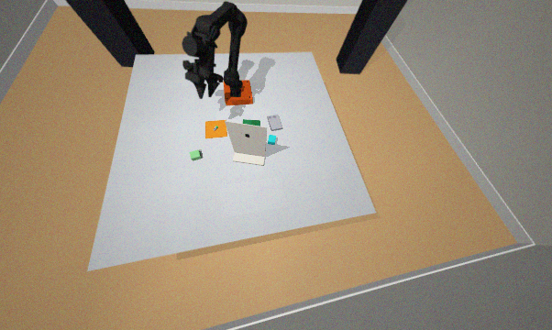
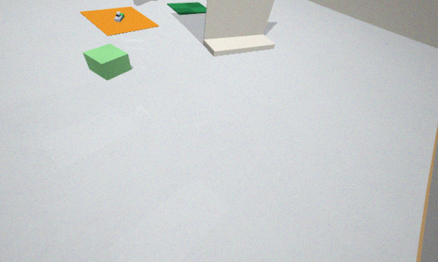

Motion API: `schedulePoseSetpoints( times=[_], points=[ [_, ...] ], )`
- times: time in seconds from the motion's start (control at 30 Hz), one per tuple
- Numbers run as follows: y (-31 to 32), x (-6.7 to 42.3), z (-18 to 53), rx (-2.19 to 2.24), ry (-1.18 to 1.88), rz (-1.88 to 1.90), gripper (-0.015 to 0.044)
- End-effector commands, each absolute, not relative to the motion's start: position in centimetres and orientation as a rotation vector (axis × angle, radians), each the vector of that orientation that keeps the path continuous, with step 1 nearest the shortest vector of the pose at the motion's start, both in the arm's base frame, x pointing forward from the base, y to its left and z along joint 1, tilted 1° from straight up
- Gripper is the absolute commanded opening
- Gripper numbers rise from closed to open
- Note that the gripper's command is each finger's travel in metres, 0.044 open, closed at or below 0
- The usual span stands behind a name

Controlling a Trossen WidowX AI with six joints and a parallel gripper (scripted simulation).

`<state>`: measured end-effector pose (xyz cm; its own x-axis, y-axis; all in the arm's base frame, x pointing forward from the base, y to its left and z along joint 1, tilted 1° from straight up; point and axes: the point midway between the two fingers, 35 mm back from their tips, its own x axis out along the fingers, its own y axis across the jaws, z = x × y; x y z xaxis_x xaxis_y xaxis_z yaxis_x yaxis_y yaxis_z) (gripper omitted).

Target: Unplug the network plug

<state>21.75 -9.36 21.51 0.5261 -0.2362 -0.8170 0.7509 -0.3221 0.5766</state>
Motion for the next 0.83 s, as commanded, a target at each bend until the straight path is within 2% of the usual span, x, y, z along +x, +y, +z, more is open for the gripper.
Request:
schedulePoseSetpoints(
  times=[0.0, 0.03, 0.8],
  points=[
    [-9.42, 21.74, 21.71, 1.607, 0.441, -1.063, 0.0419],
    [-9.42, 21.74, 21.71, 1.607, 0.441, -1.063, 0.044],
    [-9.42, 21.74, 21.71, 1.607, 0.441, -1.063, 0.044]
  ],
)
